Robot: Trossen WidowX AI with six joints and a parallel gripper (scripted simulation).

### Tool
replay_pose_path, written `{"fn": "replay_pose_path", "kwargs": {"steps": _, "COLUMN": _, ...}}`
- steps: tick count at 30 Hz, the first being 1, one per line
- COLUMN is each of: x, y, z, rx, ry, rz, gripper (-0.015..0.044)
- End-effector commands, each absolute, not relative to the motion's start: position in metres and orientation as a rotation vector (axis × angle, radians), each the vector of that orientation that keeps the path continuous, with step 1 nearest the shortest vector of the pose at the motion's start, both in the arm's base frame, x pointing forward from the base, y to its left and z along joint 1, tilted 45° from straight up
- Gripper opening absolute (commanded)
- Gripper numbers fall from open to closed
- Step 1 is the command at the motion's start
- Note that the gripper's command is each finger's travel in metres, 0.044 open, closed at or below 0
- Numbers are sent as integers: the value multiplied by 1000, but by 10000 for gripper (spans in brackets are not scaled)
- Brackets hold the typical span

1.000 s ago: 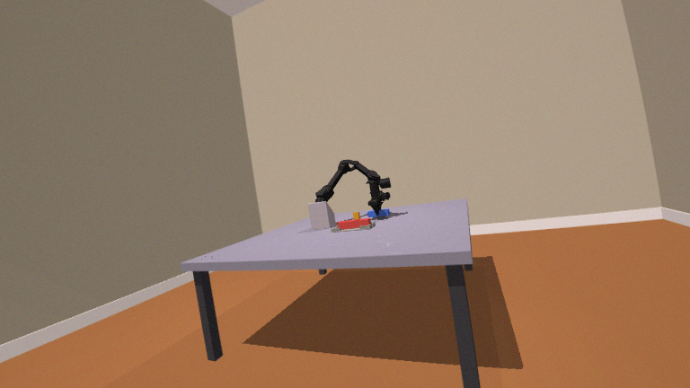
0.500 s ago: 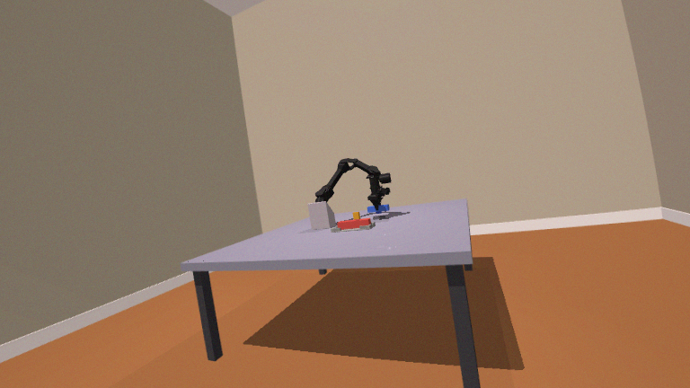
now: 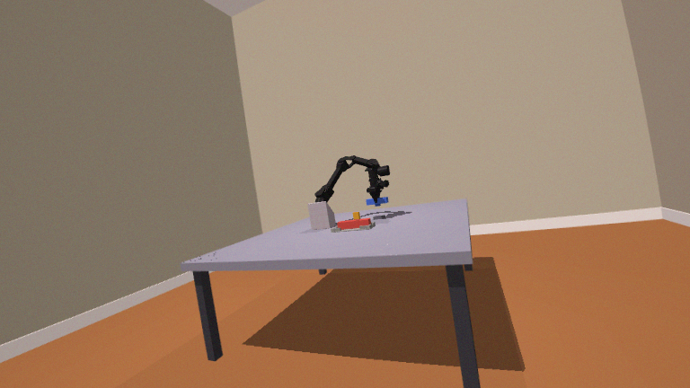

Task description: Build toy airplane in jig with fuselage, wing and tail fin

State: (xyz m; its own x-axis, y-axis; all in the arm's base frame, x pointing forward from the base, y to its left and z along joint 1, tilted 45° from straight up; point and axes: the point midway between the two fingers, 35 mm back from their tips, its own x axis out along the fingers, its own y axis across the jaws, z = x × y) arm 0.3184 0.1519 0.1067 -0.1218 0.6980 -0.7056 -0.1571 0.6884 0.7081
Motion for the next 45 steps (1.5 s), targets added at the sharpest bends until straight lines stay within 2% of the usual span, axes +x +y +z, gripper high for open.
{"fn": "replay_pose_path", "kwargs": {"steps": 1, "x": 319, "y": 144, "z": 118, "rx": 456, "ry": 1518, "rz": 779, "gripper": 0}}
{"fn": "replay_pose_path", "kwargs": {"steps": 14, "x": 318, "y": 120, "z": 142, "rx": 464, "ry": 1518, "rz": 779, "gripper": 0}}
{"fn": "replay_pose_path", "kwargs": {"steps": 45, "x": 337, "y": 61, "z": 64, "rx": 811, "ry": 1712, "rz": 361, "gripper": 0}}
